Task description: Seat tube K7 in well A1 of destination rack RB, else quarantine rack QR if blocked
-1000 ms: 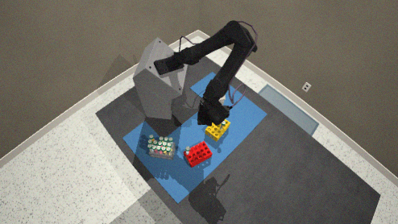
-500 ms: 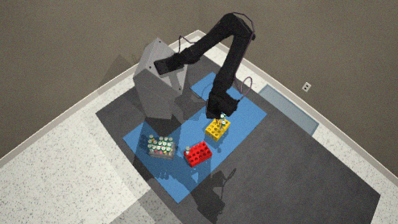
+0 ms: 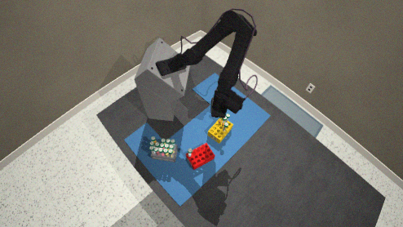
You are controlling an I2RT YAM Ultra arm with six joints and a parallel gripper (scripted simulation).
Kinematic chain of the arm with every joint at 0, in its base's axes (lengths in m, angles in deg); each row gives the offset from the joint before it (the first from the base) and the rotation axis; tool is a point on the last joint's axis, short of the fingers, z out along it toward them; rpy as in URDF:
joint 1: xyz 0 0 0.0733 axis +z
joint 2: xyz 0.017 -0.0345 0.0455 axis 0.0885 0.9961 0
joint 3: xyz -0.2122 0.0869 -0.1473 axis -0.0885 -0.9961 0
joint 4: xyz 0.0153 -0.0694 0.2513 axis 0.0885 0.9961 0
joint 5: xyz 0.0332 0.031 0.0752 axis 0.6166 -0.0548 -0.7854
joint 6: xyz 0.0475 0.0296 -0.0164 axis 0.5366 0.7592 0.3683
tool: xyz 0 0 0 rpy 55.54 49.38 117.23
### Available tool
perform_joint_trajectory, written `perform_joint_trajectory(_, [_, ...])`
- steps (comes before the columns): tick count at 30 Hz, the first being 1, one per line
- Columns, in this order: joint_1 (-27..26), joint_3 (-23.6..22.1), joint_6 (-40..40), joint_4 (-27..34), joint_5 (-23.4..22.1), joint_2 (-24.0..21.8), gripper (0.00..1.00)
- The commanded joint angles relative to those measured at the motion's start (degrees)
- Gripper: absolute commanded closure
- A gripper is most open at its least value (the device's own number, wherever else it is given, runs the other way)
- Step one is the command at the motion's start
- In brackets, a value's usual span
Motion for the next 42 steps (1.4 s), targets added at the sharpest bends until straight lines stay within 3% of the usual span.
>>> perform_joint_trajectory(1, [2.30,-1.53,3.82,0.83,2.05,-3.25,1.00])
perform_joint_trajectory(9, [9.13,-2.00,9.67,1.65,6.42,-7.36,1.00])
perform_joint_trajectory(18, [8.31,-1.80,10.05,1.49,6.85,-7.50,1.00])
perform_joint_trajectory(42, [31.52,-3.89,26.40,2.82,21.93,-15.42,1.00])
